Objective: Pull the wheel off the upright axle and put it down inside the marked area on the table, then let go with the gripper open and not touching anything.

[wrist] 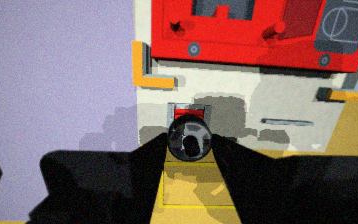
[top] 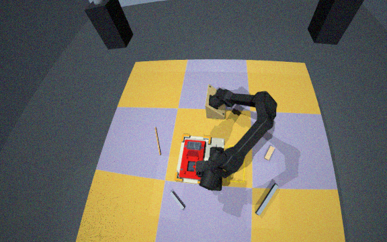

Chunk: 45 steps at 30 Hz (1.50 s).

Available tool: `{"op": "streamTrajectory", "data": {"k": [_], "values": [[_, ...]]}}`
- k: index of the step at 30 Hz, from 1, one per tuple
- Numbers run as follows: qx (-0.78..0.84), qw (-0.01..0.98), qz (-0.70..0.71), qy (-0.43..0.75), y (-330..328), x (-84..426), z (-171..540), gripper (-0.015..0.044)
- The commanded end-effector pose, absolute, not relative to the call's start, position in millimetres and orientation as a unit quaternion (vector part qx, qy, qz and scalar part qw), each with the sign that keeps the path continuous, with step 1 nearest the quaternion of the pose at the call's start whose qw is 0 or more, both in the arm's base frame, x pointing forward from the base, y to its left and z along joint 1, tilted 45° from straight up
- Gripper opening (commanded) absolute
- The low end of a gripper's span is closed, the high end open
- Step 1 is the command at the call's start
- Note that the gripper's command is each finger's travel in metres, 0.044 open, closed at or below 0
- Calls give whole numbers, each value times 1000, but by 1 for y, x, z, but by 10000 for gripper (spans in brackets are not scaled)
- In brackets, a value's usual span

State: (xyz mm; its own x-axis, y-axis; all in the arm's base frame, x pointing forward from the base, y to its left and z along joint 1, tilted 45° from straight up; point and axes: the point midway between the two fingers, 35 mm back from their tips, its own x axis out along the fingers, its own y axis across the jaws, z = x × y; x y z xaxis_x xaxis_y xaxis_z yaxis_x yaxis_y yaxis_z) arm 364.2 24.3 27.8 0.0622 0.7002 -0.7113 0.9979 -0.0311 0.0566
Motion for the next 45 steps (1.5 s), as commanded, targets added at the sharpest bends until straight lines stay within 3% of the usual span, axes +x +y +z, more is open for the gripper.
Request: {"op": "streamTrajectory", "data": {"k": [1,45], "values": [[670,288,-258,634,24,364,29,0],[670,287,-259,634,13,364,39,0]]}}
